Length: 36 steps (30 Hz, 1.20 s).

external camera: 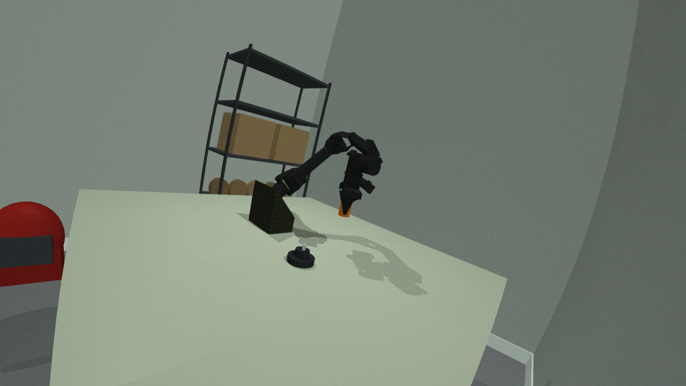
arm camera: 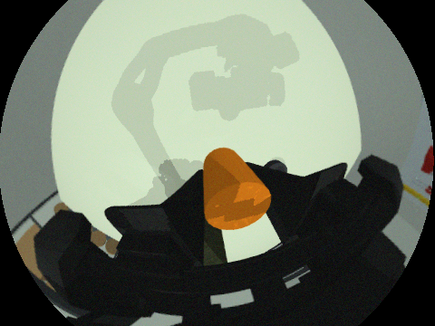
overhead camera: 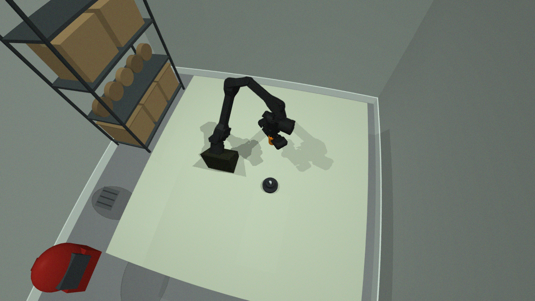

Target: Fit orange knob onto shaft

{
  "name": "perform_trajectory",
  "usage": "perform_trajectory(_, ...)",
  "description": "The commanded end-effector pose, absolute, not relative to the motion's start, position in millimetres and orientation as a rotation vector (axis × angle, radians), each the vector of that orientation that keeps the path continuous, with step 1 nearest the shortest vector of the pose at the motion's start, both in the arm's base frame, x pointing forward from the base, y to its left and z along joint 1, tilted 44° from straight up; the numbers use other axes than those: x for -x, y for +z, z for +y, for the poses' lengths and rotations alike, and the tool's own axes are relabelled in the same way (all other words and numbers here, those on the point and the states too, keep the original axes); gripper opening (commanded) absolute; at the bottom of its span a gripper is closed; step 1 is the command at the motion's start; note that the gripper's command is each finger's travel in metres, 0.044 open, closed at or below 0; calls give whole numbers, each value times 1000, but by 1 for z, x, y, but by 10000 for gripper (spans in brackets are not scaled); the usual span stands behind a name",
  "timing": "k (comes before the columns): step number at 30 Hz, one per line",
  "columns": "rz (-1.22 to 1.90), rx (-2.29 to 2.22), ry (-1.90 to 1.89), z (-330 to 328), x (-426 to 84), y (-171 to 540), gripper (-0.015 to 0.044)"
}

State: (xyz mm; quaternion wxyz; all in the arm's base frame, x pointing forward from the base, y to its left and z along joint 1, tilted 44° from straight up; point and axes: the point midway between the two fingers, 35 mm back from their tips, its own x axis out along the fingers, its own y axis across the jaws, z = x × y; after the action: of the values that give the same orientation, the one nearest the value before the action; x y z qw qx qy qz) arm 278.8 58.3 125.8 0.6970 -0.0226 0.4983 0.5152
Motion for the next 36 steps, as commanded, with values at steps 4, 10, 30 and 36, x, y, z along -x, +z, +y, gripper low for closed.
perform_trajectory(4,1107,69,1130,54,-277,132,0)
perform_trajectory(10,1095,124,1035,49,-275,137,0)
perform_trajectory(30,1023,332,671,22,-264,165,0)
perform_trajectory(36,992,397,549,13,-260,175,0)
